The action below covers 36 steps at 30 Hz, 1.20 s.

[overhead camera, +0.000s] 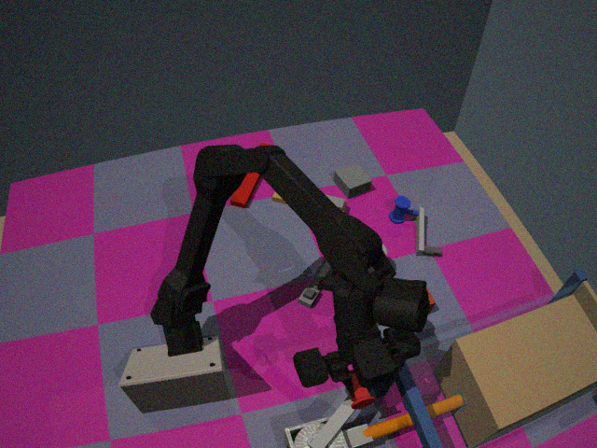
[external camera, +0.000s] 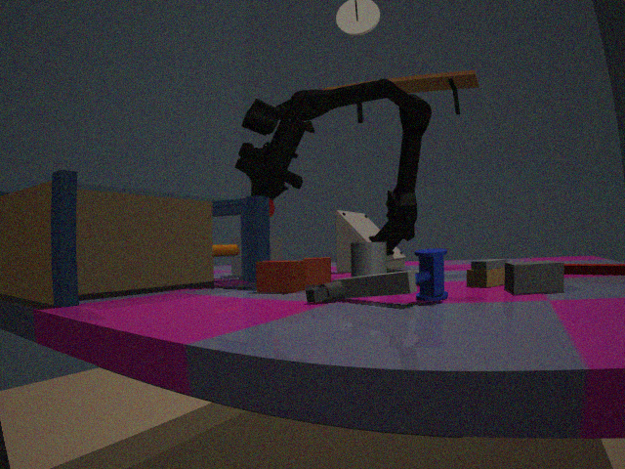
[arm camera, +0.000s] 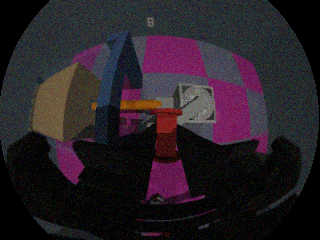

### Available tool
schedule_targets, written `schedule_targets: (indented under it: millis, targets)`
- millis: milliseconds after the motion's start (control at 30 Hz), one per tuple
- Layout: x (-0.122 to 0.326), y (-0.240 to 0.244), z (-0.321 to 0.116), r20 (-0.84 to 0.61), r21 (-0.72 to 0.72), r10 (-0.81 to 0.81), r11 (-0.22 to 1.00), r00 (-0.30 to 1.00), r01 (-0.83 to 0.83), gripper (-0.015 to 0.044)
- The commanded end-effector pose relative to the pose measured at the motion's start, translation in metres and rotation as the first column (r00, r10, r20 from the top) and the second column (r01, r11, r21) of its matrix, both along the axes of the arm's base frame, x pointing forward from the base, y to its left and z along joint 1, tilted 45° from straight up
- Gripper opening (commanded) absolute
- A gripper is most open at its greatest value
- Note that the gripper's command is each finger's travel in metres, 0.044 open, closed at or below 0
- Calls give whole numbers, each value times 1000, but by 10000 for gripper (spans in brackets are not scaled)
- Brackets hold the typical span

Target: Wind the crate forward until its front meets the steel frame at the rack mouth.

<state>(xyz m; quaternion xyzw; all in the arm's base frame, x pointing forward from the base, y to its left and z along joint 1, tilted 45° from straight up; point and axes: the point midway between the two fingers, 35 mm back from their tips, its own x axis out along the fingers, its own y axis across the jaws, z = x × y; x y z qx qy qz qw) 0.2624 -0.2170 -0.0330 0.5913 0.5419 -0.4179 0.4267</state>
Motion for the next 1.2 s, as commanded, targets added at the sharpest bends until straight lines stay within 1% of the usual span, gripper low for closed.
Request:
schedule_targets:
  millis: [0,1167]
  targets:
    - [-14,16,-5,-37,47,0,999,999,2,0]
    - [-57,31,8,-40,48,0,999,999,2,0]
